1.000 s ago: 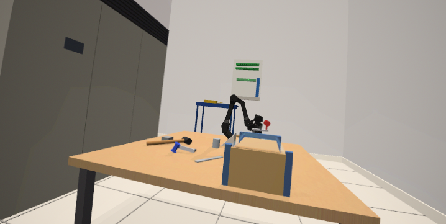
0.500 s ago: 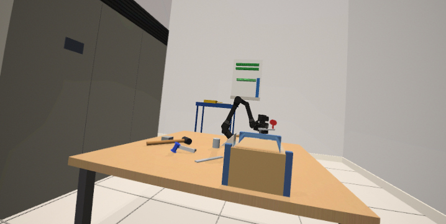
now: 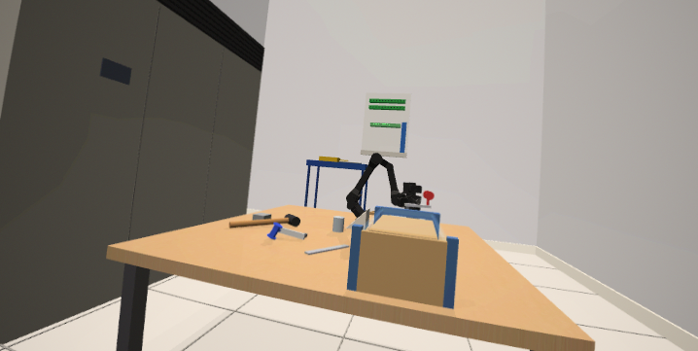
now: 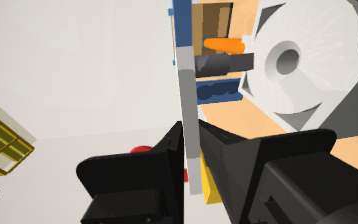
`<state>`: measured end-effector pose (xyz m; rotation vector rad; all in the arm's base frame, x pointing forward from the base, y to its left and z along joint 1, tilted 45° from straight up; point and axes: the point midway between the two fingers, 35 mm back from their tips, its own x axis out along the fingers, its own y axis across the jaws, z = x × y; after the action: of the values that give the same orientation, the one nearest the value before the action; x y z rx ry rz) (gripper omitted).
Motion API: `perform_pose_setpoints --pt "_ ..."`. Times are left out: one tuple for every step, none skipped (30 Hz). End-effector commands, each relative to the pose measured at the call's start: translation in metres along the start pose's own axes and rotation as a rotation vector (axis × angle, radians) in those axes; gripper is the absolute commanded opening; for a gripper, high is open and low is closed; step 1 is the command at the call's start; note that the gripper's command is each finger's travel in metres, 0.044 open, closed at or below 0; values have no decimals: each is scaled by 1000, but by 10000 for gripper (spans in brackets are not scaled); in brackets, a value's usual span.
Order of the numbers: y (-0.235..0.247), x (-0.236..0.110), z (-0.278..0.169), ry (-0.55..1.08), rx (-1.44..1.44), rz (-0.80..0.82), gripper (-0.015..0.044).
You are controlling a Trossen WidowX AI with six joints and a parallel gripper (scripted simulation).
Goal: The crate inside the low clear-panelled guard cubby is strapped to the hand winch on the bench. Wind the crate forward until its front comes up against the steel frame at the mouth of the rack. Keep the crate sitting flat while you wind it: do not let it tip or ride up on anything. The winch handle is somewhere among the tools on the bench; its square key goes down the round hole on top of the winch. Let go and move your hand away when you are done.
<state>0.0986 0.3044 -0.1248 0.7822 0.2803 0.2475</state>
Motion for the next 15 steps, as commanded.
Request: perform_pose_setpoints --pt "-3 0 -1 0 8 3 0" --pt "-3 0 -1 0 8 3 0" --pt "-4 0 -1 0 8 3 0" --pt "-6 0 -1 0 8 3 0" --pt "-7 0 0 0 7 3 0" --pt "-8 0 0 0 7 3 0" --pt "-9 0 0 0 7 3 0" --pt "-10 0 0 0 7 3 0" --pt "-12 0 0 0 7 3 0" --pt "-13 0 0 0 7 3 0" --pt "-13 0 0 0 7 3 0" --pt "-13 0 0 0 7 3 0" --pt "-13 0 0 0 7 3 0" --pt "-13 0 0 0 7 3 0" --pt "-13 0 0 0 7 3 0"
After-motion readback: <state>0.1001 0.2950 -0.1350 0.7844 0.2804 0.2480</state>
